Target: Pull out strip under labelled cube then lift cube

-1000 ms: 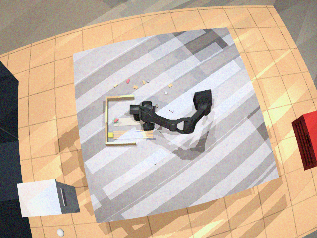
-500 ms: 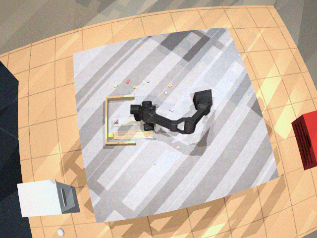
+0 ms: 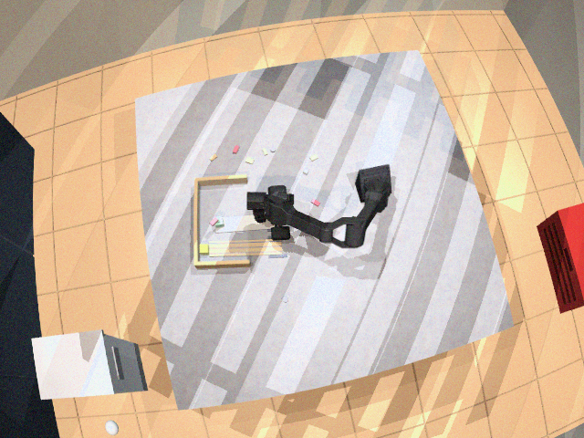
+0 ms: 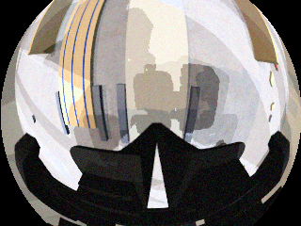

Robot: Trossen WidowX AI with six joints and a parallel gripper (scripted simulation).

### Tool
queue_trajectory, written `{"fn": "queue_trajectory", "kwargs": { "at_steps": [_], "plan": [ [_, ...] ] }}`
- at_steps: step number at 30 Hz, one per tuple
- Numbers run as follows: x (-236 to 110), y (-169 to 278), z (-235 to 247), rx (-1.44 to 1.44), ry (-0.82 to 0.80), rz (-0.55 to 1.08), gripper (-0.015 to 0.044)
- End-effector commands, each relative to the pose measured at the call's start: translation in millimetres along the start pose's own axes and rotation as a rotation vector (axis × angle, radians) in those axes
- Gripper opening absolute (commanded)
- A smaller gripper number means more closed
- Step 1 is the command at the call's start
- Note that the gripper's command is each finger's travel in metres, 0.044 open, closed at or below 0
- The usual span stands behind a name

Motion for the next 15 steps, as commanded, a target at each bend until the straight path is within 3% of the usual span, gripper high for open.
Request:
{"fn": "queue_trajectory", "kwargs": {
  "at_steps": [1,15],
  "plan": [
    [4,10,2,0.002,-0.003,0.016,0.0],
    [4,31,6,0.003,-0.003,0.017,0.0]
  ]
}}
Point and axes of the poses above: the point midway between the two fingers, 35 mm back from their tips, its own x axis out along the fingers, its own z axis across the jaws, y = z × x, the point moved 8 cm from there along -x, back along the fingers, and after that the axes turned 11 degrees about -x, right-handed, at the moved point
